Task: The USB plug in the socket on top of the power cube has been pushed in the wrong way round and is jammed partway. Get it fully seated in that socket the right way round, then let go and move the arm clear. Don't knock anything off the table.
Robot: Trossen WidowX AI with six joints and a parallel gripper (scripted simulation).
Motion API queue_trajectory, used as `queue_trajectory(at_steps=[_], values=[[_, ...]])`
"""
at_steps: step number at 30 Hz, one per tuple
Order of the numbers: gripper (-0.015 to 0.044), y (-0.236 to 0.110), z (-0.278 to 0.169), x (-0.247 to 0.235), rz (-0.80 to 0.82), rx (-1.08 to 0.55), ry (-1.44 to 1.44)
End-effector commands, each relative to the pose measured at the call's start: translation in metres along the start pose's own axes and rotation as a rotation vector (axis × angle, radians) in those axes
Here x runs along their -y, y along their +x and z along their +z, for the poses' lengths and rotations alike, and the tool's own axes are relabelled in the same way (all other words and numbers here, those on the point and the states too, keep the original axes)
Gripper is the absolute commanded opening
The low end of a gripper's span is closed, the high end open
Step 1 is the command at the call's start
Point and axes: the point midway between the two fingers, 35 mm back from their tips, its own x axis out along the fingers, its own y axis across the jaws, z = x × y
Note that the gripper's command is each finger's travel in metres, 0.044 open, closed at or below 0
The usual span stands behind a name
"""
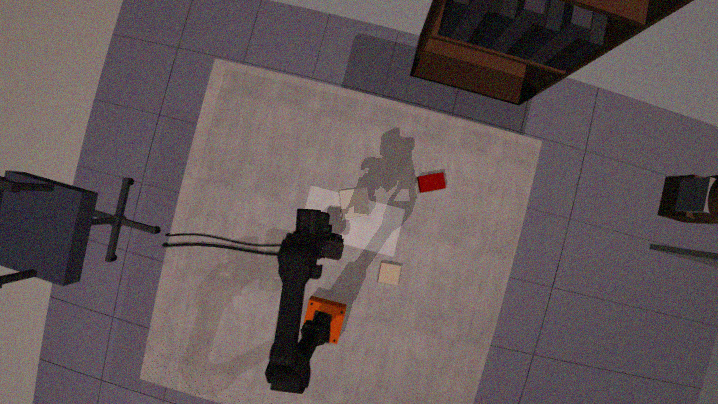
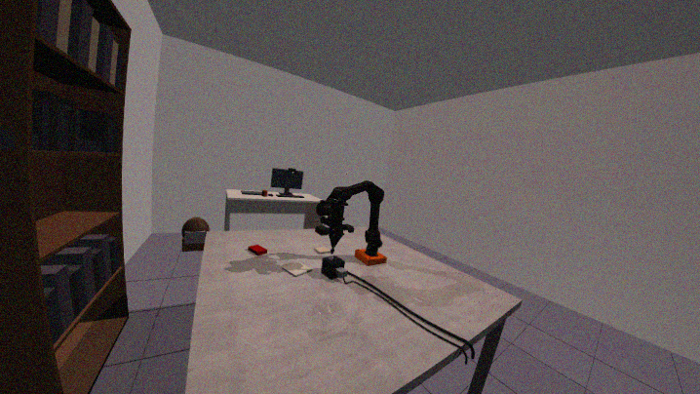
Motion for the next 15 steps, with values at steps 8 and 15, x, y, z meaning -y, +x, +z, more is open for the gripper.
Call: queue_trajectory(at_steps=[8, 15], values=[[0.0000, 0.0005, 0.0000, 0.0002, -0.001, 0.000, -0.163], [0.0000, 0.0006, 0.0000, 0.0002, -0.001, 0.000, -0.354]])
